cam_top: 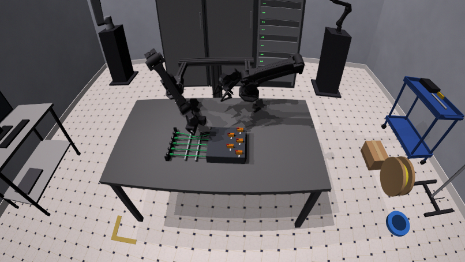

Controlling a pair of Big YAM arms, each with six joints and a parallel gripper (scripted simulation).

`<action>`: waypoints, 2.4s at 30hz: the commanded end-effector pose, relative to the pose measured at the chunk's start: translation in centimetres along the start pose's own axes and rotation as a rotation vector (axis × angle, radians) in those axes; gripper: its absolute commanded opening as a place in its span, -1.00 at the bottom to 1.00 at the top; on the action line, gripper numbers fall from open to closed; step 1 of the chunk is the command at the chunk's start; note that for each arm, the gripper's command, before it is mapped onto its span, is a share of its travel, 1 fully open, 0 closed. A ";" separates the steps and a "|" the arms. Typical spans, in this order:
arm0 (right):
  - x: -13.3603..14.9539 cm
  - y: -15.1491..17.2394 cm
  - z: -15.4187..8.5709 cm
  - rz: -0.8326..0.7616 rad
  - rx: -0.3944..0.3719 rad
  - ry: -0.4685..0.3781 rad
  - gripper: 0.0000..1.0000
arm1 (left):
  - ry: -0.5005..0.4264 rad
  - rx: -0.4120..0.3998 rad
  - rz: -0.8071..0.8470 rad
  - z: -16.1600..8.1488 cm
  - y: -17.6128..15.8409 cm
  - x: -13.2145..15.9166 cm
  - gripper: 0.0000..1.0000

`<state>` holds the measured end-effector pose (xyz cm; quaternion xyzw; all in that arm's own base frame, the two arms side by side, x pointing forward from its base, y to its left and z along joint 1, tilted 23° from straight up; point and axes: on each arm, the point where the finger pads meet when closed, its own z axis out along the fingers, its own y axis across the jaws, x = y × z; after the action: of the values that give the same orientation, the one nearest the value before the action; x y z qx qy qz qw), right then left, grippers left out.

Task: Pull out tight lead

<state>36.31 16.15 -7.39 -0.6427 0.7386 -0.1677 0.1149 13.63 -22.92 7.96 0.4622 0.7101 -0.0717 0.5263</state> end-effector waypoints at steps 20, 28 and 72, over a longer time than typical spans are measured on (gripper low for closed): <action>0.3 -2.3 3.4 -0.098 -0.032 0.073 -0.36 | -0.024 0.001 -0.011 0.1 0.0 -0.8 1.00; 0.4 -2.3 4.5 -0.098 -0.032 0.073 -0.36 | -0.024 0.001 -0.011 0.1 0.0 -0.8 1.00; -0.1 -2.2 3.6 -0.086 -0.013 0.061 -1.00 | -0.024 0.001 -0.011 0.1 0.0 -0.8 1.00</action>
<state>39.10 15.26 -10.93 -0.6758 0.7107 -0.1838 0.0664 13.68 -23.15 8.16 0.4585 0.7093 -0.0776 0.5297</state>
